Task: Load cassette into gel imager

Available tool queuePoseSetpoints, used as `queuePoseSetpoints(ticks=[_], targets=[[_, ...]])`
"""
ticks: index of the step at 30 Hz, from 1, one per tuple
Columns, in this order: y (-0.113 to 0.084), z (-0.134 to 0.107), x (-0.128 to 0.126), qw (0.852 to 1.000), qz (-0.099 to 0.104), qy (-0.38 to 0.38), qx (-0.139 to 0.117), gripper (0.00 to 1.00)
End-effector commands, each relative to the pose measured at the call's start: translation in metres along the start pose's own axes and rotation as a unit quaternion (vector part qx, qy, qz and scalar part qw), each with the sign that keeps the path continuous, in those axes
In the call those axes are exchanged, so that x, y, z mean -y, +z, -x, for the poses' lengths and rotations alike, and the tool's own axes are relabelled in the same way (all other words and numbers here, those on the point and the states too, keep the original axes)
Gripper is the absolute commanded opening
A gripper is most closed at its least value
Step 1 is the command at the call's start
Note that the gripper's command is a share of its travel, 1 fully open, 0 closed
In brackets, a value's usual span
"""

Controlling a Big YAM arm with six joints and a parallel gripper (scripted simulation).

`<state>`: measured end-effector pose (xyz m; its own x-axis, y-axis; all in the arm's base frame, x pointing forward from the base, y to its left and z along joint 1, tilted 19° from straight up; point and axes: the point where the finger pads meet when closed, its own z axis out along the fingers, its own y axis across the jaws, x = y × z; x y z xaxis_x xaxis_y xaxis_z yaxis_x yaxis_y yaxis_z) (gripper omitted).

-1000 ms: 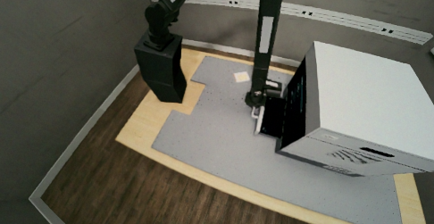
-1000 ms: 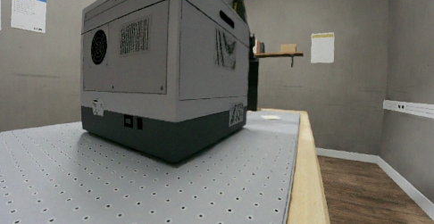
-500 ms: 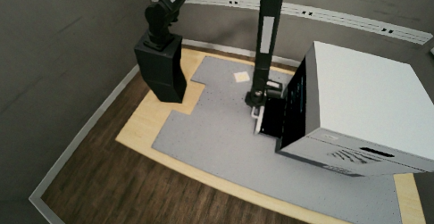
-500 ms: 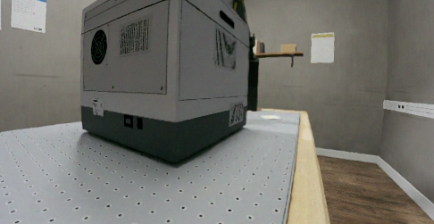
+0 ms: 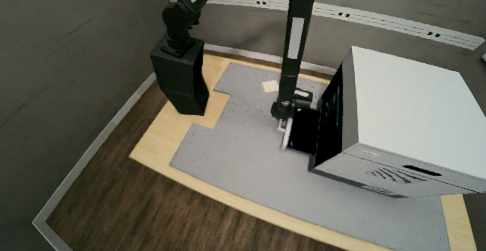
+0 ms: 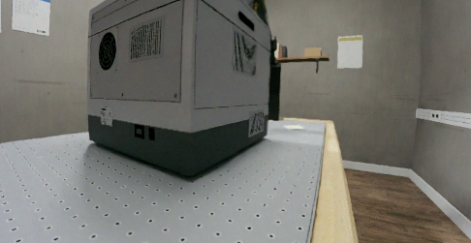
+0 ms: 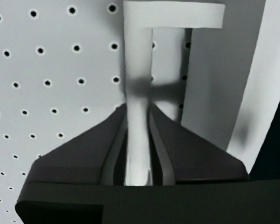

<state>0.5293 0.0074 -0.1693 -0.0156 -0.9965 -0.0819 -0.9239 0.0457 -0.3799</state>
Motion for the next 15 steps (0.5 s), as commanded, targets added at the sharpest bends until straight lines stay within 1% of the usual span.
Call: queuePoseSetpoints(ticks=[1, 6, 7, 9, 11, 13, 15], targets=[[-0.009, 0.004, -0.008, 1.0, 0.0, -0.003, 0.001, 0.07], [-0.009, 0.004, -0.013, 1.0, 0.002, -0.002, 0.001, 0.07], [-0.008, 0.003, -0.02, 1.0, 0.012, -0.001, 0.0, 0.07], [-0.008, 0.003, -0.017, 1.0, 0.0, -0.002, 0.001, 0.07], [-0.008, 0.004, -0.022, 1.0, 0.006, -0.001, 0.001, 0.07], [-0.008, 0.004, -0.023, 1.0, 0.004, -0.001, 0.001, 0.07], [-0.008, 0.003, -0.028, 1.0, 0.012, -0.001, 0.0, 0.07]])
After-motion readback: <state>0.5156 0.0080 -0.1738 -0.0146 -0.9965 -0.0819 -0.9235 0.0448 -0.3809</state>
